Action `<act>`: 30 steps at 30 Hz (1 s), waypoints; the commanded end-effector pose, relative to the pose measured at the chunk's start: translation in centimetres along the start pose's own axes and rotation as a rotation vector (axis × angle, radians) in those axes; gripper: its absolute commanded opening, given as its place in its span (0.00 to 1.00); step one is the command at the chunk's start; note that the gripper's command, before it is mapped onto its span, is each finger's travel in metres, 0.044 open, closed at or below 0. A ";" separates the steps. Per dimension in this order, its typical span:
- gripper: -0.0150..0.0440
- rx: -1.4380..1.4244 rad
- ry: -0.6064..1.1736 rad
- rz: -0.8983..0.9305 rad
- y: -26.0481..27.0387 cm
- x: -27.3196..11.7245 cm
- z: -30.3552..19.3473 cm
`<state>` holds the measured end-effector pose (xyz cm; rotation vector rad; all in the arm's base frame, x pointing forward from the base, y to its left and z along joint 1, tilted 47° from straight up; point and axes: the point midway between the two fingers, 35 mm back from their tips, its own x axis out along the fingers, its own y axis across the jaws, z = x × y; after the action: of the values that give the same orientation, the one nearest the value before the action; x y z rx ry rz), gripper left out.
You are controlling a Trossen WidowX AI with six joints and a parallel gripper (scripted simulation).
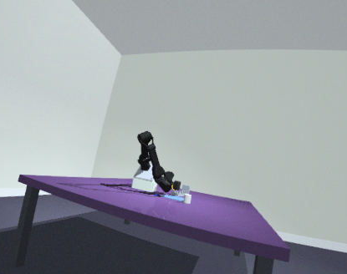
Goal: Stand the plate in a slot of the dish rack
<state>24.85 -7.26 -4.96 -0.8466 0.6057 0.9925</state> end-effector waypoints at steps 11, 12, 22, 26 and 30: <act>0.25 -0.003 -0.002 -0.002 0.1 2.1 0.6; 0.25 -0.005 -0.002 -0.003 0.1 2.4 0.6; 0.25 -0.011 -0.004 -0.009 0.3 3.6 0.8; 0.25 -0.012 -0.004 -0.010 0.3 3.8 0.9; 0.25 -0.014 -0.005 -0.012 0.4 4.1 0.9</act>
<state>26.50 -4.85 -7.35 -0.8637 0.5847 0.9855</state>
